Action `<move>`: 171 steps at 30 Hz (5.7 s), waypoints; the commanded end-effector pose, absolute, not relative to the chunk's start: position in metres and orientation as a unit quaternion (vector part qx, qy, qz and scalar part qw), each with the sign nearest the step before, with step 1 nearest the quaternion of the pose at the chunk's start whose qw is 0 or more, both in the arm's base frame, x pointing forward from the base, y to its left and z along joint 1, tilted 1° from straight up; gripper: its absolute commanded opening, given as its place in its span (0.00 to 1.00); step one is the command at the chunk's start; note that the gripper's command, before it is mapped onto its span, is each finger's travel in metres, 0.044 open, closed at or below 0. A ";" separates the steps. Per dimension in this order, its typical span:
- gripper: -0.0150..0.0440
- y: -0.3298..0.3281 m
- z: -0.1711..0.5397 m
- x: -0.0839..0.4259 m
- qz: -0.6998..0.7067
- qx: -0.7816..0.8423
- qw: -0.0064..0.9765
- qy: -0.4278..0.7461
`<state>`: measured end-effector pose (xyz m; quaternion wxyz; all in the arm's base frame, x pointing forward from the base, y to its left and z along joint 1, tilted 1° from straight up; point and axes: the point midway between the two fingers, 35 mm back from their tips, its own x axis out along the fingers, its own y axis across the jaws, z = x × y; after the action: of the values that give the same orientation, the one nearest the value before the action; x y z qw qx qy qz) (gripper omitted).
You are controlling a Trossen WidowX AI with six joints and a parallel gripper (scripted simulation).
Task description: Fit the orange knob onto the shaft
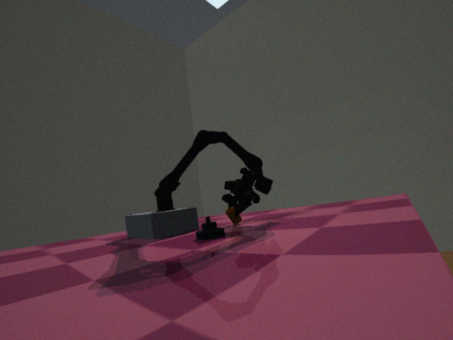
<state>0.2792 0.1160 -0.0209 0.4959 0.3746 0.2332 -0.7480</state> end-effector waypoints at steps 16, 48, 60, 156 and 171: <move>0.56 0.130 -0.025 0.285 -0.783 0.292 0.520 0.178; 0.69 0.130 -0.024 0.286 -0.779 0.304 0.517 0.183; 0.74 0.130 -0.024 0.286 -0.779 0.304 0.517 0.183; 1.00 0.129 0.047 0.285 -0.040 0.047 0.717 0.694; 1.00 0.130 0.023 0.286 -0.040 0.047 0.717 0.694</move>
<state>0.2862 0.1293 0.0292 0.7180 0.0480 0.6930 -0.0429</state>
